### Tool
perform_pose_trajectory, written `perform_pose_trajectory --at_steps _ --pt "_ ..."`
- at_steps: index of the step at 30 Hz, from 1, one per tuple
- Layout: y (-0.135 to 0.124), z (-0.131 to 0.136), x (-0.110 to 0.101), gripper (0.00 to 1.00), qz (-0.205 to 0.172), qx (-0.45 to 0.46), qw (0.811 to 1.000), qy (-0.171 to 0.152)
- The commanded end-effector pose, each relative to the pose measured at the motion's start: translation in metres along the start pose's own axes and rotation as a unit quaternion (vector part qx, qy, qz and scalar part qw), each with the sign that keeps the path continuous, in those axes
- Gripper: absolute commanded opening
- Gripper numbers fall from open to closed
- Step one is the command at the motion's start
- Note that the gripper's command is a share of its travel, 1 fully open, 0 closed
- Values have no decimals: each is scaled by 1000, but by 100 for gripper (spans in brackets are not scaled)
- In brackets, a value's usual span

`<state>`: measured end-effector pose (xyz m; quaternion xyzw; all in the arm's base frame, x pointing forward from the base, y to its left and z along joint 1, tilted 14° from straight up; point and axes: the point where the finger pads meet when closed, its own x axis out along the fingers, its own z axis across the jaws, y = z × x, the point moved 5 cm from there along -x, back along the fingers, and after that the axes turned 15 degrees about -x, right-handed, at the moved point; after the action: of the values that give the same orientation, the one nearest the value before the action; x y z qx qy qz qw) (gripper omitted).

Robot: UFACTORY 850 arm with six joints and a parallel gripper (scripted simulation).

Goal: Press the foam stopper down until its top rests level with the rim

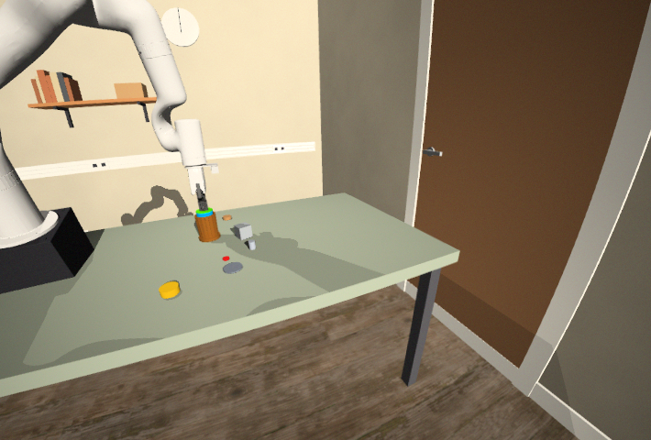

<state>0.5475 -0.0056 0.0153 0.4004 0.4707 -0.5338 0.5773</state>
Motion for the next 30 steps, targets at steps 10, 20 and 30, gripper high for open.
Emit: perform_pose_trajectory --at_steps 10,20,30 --pt "1 0 2 0 1 0 1000 0" --pt "1 0 5 0 1 0 1000 0" --pt "1 0 11 0 1 0 1000 0"
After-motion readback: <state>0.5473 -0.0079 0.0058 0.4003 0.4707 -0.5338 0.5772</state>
